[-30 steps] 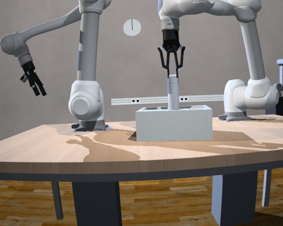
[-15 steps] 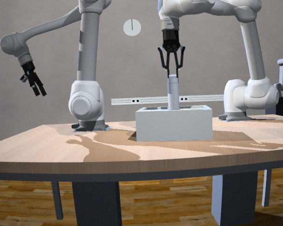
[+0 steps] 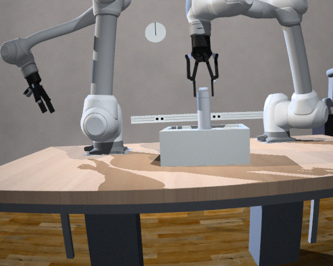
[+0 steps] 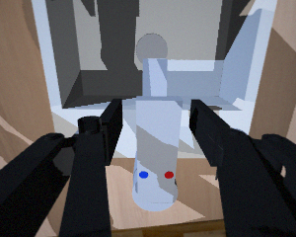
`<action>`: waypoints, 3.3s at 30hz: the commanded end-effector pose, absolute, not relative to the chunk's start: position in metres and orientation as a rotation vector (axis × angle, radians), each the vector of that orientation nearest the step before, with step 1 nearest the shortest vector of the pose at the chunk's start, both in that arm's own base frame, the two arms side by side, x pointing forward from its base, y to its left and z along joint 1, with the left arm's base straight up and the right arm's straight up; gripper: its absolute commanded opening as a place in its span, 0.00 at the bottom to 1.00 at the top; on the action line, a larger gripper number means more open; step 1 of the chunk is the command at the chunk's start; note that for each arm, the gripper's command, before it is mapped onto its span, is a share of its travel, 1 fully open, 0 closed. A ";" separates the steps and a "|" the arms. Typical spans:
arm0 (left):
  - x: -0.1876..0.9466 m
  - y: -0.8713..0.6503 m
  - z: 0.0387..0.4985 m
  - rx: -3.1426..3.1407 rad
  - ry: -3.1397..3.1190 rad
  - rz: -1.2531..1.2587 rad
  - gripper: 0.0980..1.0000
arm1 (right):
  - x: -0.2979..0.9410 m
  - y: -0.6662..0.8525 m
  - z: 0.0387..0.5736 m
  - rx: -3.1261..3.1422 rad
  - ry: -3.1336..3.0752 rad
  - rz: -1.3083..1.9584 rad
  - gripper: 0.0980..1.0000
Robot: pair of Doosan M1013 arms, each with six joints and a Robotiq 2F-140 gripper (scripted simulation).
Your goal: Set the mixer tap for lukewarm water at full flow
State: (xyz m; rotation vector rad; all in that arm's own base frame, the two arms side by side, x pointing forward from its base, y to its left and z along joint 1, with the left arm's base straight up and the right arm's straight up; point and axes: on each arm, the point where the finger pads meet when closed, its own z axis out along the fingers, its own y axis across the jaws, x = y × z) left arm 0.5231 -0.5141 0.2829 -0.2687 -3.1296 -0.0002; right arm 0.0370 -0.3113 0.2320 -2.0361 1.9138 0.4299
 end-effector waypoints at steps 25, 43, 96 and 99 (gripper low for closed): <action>0.523 -0.514 0.284 -0.269 -3.132 0.001 0.42 | 0.037 -0.312 0.233 -2.036 1.914 0.428 1.00; 0.523 -0.514 0.284 -0.269 -3.132 0.001 0.42 | 0.037 -0.312 0.233 -2.036 1.914 0.428 1.00; 0.523 -0.514 0.353 -0.269 -3.132 0.001 0.42 | 0.037 -0.312 0.233 -2.036 1.914 0.428 1.00; 0.523 -0.514 0.354 -0.269 -3.132 0.001 0.42 | 0.037 -0.312 0.233 -2.036 1.914 0.428 1.00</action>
